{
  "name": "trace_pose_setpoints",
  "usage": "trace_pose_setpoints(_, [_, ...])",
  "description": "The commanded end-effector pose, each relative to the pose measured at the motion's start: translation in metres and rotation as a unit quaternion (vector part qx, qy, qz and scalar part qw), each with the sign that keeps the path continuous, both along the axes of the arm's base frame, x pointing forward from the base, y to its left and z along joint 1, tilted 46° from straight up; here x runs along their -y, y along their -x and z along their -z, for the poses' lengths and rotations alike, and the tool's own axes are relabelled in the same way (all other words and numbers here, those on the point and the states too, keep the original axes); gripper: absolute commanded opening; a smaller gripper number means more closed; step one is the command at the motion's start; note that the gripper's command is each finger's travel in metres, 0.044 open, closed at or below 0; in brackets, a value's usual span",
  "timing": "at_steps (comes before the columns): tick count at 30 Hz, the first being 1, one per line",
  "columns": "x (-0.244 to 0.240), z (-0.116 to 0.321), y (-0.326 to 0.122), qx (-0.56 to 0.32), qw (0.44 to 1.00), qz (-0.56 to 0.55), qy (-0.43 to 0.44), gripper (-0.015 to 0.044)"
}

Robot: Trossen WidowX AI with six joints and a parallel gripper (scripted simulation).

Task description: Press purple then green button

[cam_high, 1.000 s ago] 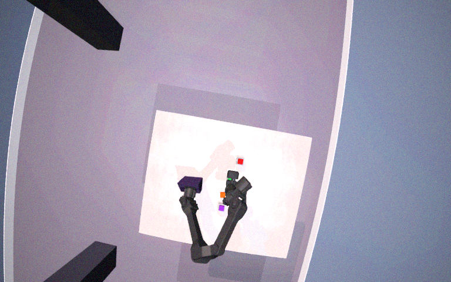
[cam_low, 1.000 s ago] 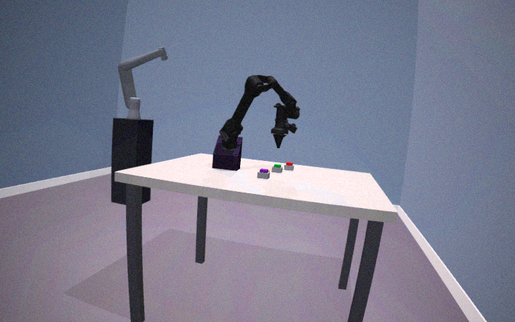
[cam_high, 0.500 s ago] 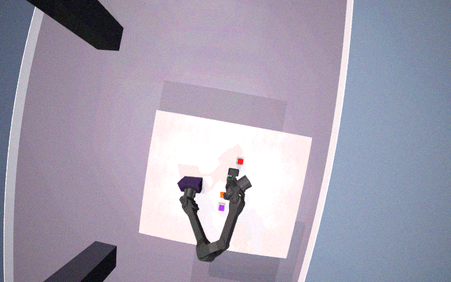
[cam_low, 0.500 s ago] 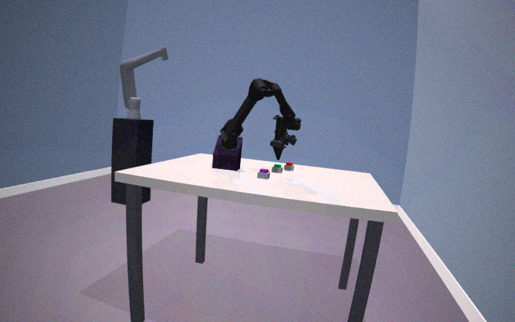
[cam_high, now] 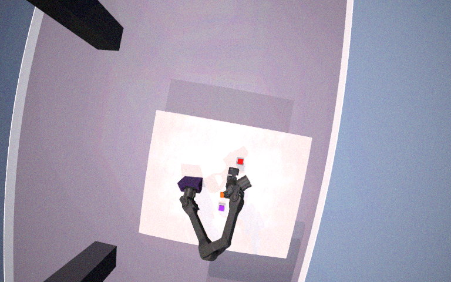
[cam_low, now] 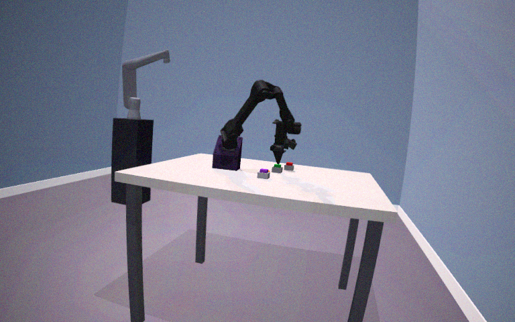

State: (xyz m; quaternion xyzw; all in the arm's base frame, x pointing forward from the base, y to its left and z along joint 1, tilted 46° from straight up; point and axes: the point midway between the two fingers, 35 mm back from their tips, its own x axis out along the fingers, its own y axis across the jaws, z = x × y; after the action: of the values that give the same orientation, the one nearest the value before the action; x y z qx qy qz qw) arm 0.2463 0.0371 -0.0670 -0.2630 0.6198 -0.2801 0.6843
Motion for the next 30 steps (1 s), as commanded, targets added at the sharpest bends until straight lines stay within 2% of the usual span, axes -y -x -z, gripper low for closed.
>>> trace_pose_setpoints(1, [0.004, 0.004, 0.001, -0.003, 1.000, -0.004, 0.003, 0.0020])
trace_pose_setpoints(22, [0.009, 0.007, 0.001, -0.003, 1.000, -0.004, 0.003, 0.0020])
trace_pose_setpoints(29, [-0.016, -0.016, 0.004, -0.003, 1.000, -0.004, 0.002, 0.0020])
trace_pose_setpoints(30, [-0.018, -0.016, 0.003, -0.003, 1.000, -0.004, 0.002, 0.0046])
